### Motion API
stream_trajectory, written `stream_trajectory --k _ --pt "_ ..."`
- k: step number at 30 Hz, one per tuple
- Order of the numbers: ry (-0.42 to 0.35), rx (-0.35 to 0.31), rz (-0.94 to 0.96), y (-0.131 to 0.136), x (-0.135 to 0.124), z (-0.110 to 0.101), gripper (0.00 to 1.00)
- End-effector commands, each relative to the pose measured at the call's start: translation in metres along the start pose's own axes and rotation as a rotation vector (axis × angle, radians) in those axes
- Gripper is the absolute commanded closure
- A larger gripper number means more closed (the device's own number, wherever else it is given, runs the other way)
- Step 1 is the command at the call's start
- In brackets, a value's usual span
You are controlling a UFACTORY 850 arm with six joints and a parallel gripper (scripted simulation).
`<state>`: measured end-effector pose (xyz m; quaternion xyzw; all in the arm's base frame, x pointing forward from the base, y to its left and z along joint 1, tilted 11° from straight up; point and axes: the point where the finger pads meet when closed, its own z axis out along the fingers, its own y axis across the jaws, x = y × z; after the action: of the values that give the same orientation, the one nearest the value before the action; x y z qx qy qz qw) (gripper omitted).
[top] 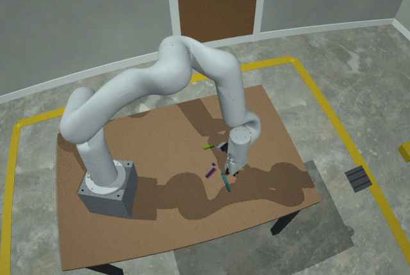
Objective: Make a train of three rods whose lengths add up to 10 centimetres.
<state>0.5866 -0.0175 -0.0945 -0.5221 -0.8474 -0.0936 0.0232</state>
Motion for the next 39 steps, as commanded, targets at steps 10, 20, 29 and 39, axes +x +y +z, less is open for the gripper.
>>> stream_trajectory --k 10,20,29,39 --pt "-0.001 -0.002 0.0 0.0009 -0.0006 -0.0008 0.96" --pt "-0.001 -0.002 0.0 0.0009 -0.0006 -0.0008 0.84" --pt "-0.001 -0.002 0.0 0.0009 -0.0006 -0.0008 0.76" --pt "-0.001 -0.002 0.0 0.0009 -0.0006 -0.0015 0.76"
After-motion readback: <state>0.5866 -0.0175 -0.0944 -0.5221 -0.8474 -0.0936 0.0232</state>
